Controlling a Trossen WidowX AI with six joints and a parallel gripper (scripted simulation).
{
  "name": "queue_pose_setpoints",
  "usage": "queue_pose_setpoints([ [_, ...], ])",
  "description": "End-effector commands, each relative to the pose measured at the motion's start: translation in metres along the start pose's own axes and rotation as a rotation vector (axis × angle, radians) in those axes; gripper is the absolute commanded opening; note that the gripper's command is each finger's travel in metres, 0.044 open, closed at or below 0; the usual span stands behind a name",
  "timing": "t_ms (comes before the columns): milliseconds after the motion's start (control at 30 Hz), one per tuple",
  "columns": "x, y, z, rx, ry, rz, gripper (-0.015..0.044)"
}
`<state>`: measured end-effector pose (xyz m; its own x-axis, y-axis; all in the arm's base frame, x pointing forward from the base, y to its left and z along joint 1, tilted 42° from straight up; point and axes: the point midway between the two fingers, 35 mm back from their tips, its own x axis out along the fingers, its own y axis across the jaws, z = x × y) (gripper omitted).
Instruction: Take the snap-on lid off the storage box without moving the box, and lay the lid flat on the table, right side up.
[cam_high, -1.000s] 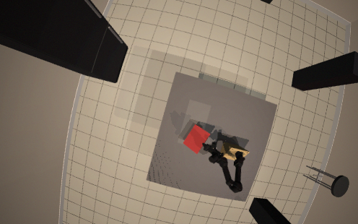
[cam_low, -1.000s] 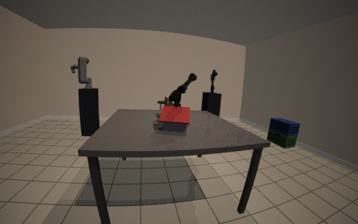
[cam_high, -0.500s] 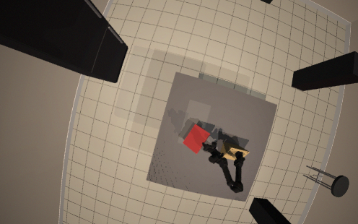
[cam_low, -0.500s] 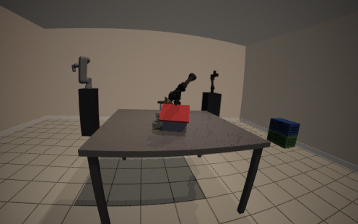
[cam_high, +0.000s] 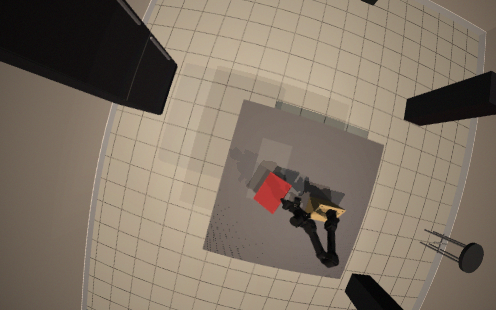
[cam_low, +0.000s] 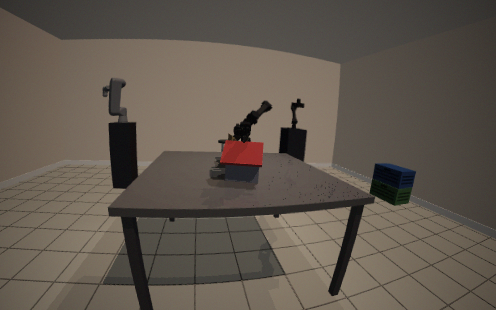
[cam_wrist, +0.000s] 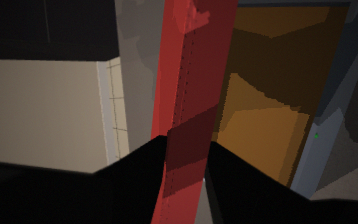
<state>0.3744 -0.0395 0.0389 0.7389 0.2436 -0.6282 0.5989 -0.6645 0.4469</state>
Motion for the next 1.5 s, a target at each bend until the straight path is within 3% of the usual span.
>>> queue_pose_setpoints([
  [0,-0.004,0.011,-0.003,-0.012,0.008,0.019,0.0000],
  [833,-0.021,0.031,-0.003,-0.012,0.007,0.019,0.0000],
  [1467,-0.021,0.023,0.037,-0.014,0.005,0.019,0.0000],
])
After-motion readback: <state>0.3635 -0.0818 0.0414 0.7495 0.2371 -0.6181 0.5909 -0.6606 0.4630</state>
